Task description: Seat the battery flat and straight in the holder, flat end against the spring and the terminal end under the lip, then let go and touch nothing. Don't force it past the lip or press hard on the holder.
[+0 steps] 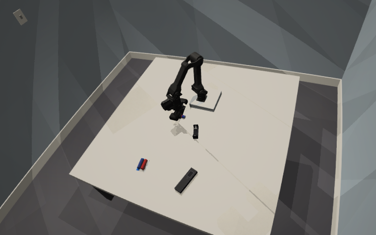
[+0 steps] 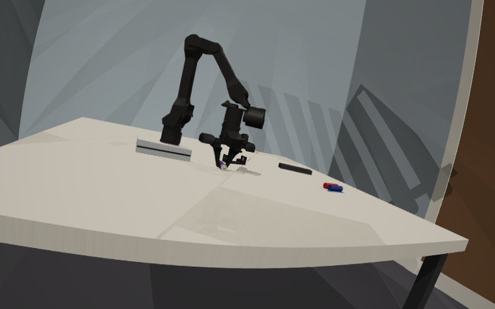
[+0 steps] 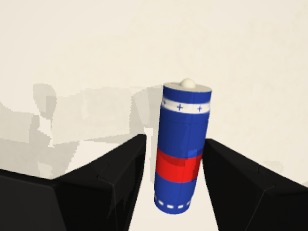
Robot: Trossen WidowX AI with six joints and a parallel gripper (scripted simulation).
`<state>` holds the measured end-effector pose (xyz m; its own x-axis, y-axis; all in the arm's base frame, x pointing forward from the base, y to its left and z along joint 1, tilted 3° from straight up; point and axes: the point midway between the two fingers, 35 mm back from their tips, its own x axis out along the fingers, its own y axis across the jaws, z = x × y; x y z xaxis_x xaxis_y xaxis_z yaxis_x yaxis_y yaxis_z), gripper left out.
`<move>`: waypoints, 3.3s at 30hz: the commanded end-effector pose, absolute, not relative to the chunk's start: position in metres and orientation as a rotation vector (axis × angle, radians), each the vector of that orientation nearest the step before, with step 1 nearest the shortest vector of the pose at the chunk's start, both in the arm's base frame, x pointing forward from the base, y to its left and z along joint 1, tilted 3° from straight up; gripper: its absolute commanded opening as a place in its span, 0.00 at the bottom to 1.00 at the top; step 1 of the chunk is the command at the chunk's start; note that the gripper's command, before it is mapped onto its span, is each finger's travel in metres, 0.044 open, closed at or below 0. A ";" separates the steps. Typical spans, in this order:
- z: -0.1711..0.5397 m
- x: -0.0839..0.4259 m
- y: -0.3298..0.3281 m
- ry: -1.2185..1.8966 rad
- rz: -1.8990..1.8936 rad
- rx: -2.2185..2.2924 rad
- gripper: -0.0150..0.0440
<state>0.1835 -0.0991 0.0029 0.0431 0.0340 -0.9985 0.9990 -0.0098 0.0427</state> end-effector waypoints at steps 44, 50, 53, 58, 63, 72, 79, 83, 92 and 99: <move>0.083 0.270 0.010 1.521 -0.028 0.109 0.37; 0.090 0.281 0.051 1.504 0.275 -0.201 0.37; 0.091 0.282 0.056 1.500 0.311 -0.234 0.37; 0.087 0.283 0.056 1.483 0.312 -0.231 0.37; 0.077 0.286 0.057 1.424 0.313 -0.218 0.37; 0.061 0.288 0.057 1.320 0.311 -0.196 0.37; 0.051 0.289 0.058 1.249 0.307 -0.185 0.37; 0.050 0.289 0.058 1.242 0.304 -0.186 0.37; 0.046 0.288 0.058 1.192 0.306 -0.176 0.37; 0.043 0.287 0.057 1.150 0.308 -0.169 0.37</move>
